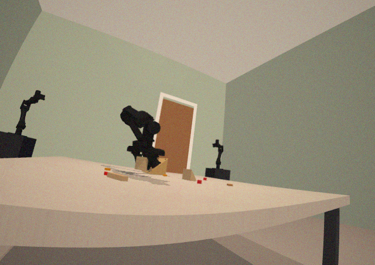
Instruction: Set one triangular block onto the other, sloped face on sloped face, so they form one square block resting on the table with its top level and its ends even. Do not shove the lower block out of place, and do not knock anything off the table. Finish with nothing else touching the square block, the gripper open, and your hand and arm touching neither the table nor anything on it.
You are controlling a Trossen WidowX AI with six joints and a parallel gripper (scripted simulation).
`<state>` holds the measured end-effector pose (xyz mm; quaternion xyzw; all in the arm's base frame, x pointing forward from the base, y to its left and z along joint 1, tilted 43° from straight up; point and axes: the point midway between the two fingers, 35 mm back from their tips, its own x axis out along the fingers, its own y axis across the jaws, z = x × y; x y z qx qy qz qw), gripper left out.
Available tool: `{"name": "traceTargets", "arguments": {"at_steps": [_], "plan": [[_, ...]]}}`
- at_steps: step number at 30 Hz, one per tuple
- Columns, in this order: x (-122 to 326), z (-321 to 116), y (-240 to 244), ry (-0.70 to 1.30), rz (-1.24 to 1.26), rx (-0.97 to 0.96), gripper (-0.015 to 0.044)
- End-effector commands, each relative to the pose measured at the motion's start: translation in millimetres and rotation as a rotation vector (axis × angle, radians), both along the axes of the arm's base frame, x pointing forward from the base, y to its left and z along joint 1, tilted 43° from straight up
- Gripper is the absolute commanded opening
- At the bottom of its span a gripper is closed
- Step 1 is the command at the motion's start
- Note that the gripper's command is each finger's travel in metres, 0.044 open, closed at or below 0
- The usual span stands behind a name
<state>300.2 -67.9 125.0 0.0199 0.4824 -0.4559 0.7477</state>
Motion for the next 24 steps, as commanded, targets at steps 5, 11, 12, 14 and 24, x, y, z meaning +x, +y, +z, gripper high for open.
{"name": "traceTargets", "arguments": {"at_steps": [5,11,12,14,24], "plan": [[-0.1,0.1,0.0,0.054,0.06,-0.01,0.0],[-0.3,-0.2,-0.3,0.166,0.181,-0.03,0.0],[-0.4,-0.2,-0.3,0.183,0.2,-0.033,0.0],[-0.4,-0.2,-0.4,0.218,0.238,-0.04,0.0],[-0.5,0.1,-0.6,0.393,0.43,-0.072,0.0]]}}
